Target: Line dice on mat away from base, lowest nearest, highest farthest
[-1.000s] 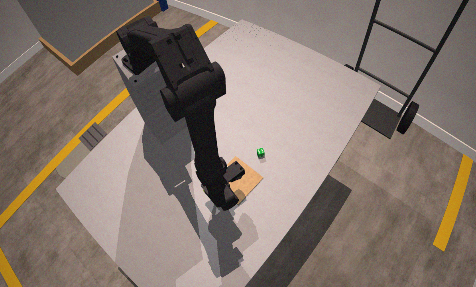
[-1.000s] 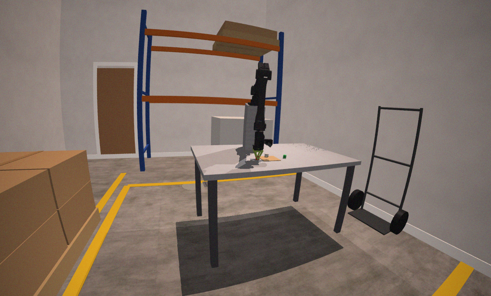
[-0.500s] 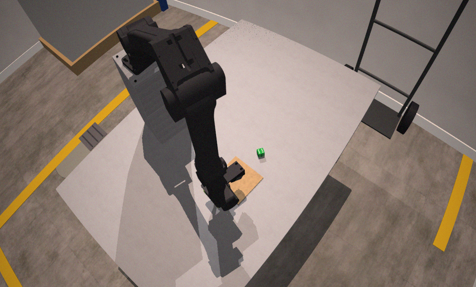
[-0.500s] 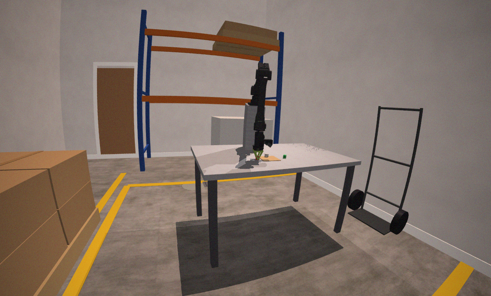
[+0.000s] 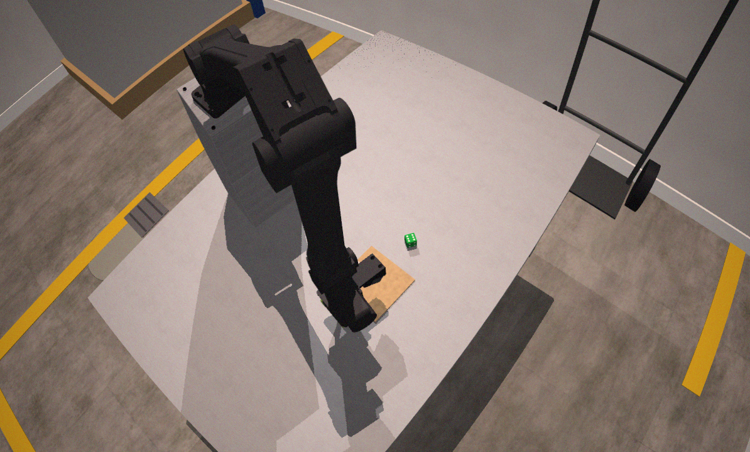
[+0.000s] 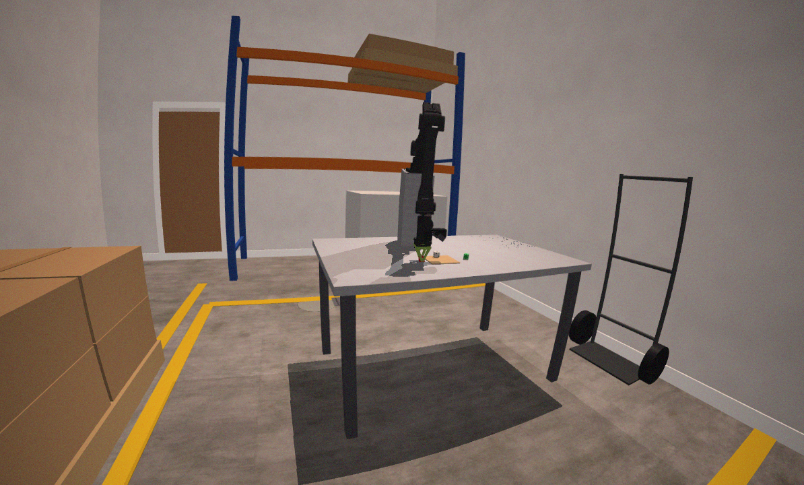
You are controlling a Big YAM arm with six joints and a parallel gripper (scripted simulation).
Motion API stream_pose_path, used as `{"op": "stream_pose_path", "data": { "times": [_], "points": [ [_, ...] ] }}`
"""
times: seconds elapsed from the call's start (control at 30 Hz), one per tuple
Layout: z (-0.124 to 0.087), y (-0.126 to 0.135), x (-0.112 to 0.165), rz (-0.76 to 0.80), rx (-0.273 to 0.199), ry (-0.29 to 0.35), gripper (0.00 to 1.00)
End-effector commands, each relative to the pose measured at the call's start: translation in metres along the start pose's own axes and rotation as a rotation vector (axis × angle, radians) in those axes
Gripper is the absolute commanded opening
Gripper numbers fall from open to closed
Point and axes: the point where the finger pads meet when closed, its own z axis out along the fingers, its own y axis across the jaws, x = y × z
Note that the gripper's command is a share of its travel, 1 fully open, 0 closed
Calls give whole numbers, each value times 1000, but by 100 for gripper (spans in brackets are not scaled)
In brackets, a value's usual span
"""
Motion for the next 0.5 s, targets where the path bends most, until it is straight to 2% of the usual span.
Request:
{"op": "stream_pose_path", "data": {
  "times": [0.0,0.23,0.27,0.47],
  "points": [
    [5,6,0,0,-5,-5,39],
    [5,6,0,0,-5,-5,39],
    [5,6,0,0,-5,-5,20],
    [5,6,0,0,-5,-5,20]
  ]
}}
